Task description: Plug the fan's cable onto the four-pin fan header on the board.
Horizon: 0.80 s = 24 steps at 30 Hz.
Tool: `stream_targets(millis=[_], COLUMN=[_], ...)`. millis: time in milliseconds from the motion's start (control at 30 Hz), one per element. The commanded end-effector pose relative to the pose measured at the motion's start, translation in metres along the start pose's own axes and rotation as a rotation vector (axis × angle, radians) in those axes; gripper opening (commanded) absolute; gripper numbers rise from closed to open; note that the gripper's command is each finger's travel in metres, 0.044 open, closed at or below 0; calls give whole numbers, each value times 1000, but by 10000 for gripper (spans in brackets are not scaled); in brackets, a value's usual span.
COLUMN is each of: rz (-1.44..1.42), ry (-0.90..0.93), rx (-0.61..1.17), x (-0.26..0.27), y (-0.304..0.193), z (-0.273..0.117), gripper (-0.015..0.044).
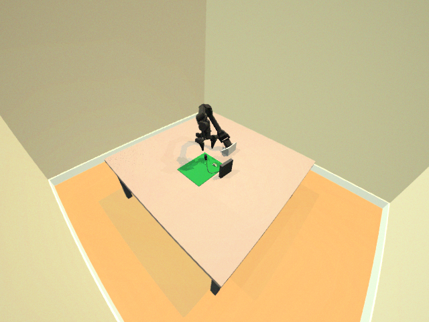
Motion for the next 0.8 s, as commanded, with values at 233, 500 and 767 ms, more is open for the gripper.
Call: stream_targets(millis=[233,500,767], rz=[490,490,491], ry=[-178,-178,-178], rx=[-385,-385,-384], x=[-45,-45,-47], y=[56,56,58], z=[57,57,65], gripper=[440,440,440])
Point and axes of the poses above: the point midway between the two fingers, 35 mm back from their tips, its own z axis out along the fingers, its own x axis across the jaws, y = z × x, the point moved 4 cm from there along -z, back along the fingers, and after that the axes turned 9 degrees about -z, right-handed, at the moved point
